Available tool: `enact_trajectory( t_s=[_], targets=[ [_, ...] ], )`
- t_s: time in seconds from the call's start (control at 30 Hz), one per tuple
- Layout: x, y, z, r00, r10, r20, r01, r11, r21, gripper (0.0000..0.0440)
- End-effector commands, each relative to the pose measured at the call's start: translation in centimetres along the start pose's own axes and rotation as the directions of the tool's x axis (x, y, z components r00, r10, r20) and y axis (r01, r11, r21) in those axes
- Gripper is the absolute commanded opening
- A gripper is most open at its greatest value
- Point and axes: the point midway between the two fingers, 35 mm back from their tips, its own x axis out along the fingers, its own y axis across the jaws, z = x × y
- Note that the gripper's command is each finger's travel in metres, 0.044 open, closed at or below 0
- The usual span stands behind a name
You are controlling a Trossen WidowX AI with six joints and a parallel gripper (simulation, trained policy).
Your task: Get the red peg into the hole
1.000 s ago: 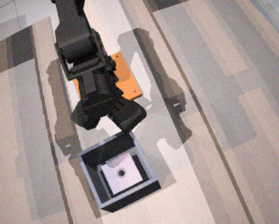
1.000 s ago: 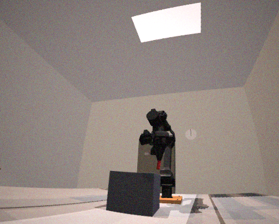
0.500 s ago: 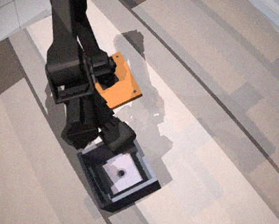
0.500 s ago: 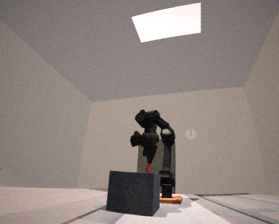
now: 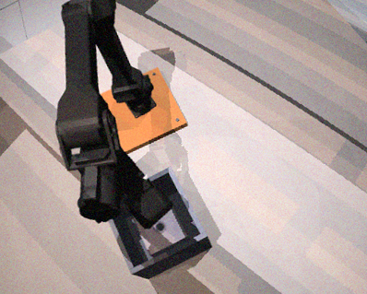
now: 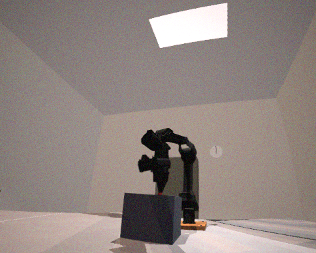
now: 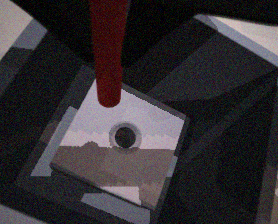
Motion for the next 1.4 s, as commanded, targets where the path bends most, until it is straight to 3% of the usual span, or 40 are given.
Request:
enact_trajectory(
  t_s=[0.0,0.87,1.1,1.37],
  targets=[
    [0.8,0.1,0.4,1.0,-0.002,-0.01,0.002,1.0,-0.012,0.0],
    [7.9,1.5,1.1,0.997,-0.019,-0.078,0.008,0.991,-0.135,0.0],
    [9.1,1.1,0.9,0.995,-0.05,-0.092,0.034,0.987,-0.159,0.0148],
    [8.3,1.2,1.7,0.991,-0.028,-0.13,0.01,0.99,-0.142,0.0157]
  ],
)
